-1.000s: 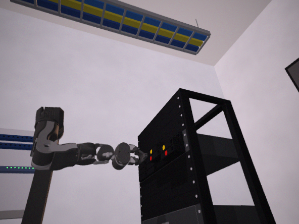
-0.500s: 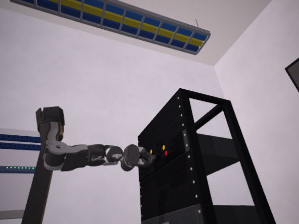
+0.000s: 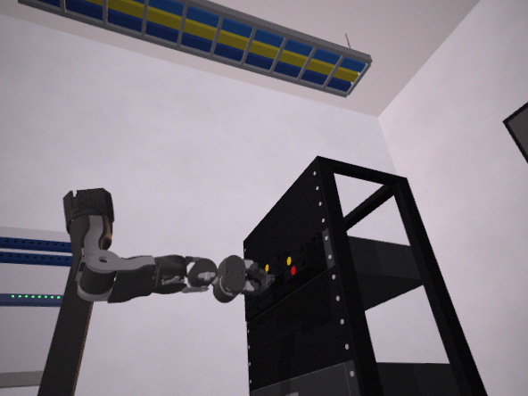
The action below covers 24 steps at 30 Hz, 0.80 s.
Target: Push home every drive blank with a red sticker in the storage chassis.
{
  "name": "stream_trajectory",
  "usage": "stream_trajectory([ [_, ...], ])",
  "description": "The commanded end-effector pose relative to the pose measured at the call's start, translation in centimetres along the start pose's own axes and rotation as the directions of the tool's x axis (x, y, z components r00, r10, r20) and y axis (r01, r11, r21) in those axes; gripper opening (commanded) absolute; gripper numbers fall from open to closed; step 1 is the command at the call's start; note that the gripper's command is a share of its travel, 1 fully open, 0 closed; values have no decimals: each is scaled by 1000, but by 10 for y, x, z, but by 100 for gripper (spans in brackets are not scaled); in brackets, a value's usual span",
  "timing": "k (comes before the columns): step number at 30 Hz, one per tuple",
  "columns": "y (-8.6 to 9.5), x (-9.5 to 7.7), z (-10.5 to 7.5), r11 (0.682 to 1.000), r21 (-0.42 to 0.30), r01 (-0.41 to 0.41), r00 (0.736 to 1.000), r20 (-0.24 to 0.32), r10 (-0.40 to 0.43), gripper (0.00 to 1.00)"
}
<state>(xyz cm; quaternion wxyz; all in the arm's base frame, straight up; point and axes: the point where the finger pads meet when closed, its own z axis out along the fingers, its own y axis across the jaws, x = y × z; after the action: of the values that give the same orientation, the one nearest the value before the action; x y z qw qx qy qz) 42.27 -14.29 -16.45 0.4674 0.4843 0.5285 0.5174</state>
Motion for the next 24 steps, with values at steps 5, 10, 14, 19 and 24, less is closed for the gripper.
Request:
stream_trajectory([
  [5, 4, 2, 2, 1000, -11, 2, 1000, -4, -2, 0],
  [10, 4, 2, 2, 1000, -12, 2, 1000, -4, -2, 0],
  [14, 4, 2, 2, 1000, -12, 2, 1000, -4, -2, 0],
  [19, 4, 2, 2, 1000, -12, 2, 1000, -4, -2, 0],
  [24, 3, 2, 6, 1000, -9, 1, 1000, -4, -2, 0],
])
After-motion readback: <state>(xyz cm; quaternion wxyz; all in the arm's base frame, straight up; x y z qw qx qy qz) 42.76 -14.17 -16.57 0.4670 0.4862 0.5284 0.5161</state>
